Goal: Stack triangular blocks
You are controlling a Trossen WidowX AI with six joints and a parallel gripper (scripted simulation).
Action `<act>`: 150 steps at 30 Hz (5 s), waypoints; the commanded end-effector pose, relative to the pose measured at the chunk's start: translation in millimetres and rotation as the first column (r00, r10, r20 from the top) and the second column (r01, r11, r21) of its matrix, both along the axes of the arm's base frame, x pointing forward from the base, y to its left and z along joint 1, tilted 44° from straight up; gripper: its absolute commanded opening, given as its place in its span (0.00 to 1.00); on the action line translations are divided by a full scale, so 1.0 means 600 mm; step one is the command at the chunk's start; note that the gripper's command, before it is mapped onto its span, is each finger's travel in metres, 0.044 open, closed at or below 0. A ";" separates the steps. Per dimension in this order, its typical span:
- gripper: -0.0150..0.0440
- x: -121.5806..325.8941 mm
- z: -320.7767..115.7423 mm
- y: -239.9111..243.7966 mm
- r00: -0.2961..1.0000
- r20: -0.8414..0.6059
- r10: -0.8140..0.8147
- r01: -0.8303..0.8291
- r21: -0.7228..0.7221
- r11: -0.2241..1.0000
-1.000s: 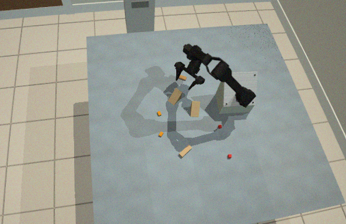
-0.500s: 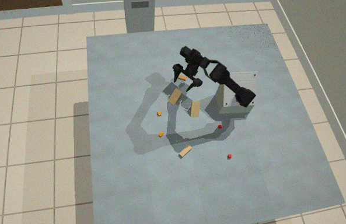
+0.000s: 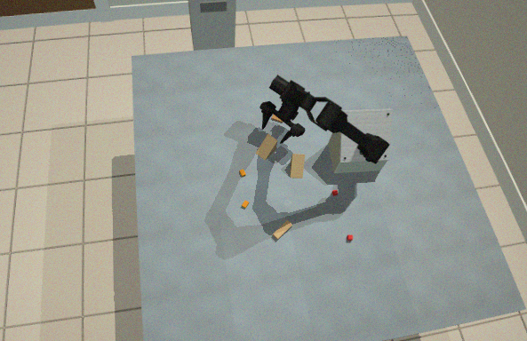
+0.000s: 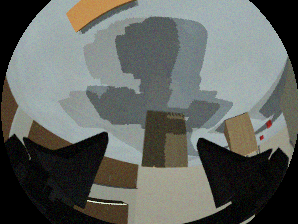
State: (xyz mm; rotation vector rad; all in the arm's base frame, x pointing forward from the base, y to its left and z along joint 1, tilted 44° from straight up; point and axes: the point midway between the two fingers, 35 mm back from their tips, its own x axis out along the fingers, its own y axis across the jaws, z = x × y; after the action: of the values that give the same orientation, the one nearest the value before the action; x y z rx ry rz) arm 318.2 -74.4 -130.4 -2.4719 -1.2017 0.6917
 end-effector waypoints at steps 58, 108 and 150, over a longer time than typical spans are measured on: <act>0.25 0.037 0.004 0.076 1.000 0.021 0.007 -0.008 0.041 0.999; 0.25 0.037 0.004 0.076 1.000 0.021 0.007 -0.008 0.041 0.999; 0.25 0.096 0.088 0.077 0.804 -0.538 0.254 -0.493 -0.363 0.790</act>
State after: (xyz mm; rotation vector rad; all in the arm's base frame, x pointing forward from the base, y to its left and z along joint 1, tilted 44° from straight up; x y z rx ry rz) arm 370.0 -29.0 -82.3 -2.2228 -1.4664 1.6953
